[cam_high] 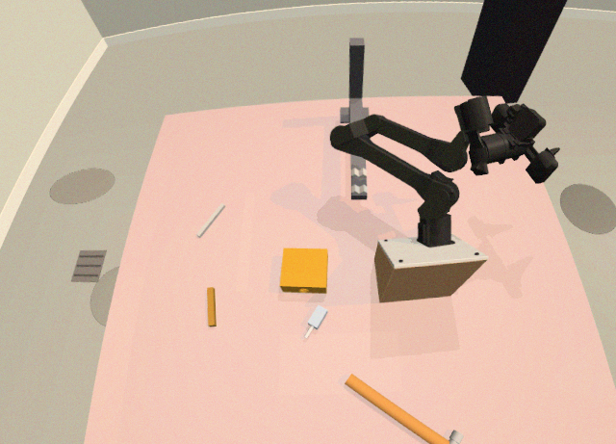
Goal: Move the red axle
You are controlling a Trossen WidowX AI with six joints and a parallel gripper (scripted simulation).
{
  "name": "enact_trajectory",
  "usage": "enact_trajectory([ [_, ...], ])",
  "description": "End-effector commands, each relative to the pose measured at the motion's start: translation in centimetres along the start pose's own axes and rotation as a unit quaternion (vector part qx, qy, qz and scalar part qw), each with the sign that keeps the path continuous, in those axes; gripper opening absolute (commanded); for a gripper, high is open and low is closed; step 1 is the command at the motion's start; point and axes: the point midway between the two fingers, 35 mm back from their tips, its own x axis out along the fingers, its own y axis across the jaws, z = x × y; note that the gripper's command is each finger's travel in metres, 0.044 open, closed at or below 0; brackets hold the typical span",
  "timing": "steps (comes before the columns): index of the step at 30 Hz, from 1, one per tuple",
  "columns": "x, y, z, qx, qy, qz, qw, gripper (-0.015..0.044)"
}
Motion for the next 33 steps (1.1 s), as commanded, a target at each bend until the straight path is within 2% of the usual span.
enact_trajectory([
  [1,0.0,0.0,0.1,0.000,0.000,0.000,1.000,0.0426],
  [5,-0.1,0.0,1.0,0.000,0.000,0.000,1.000,0.0440],
  [8,-0.1,-1.3,2.0,0.002,-0.016,-0.030,0.999,0.0440],
  [12,-1.0,-5.6,5.3,0.011,-0.068,-0.135,0.988,0.0440],
  [16,-3.5,-10.8,8.7,0.023,-0.119,-0.259,0.958,0.0440],
  [25,-14.3,-20.6,12.9,0.072,-0.189,-0.515,0.833,0.0440],
  [33,-26.3,-25.5,11.9,0.145,-0.192,-0.680,0.693,0.0440],
])
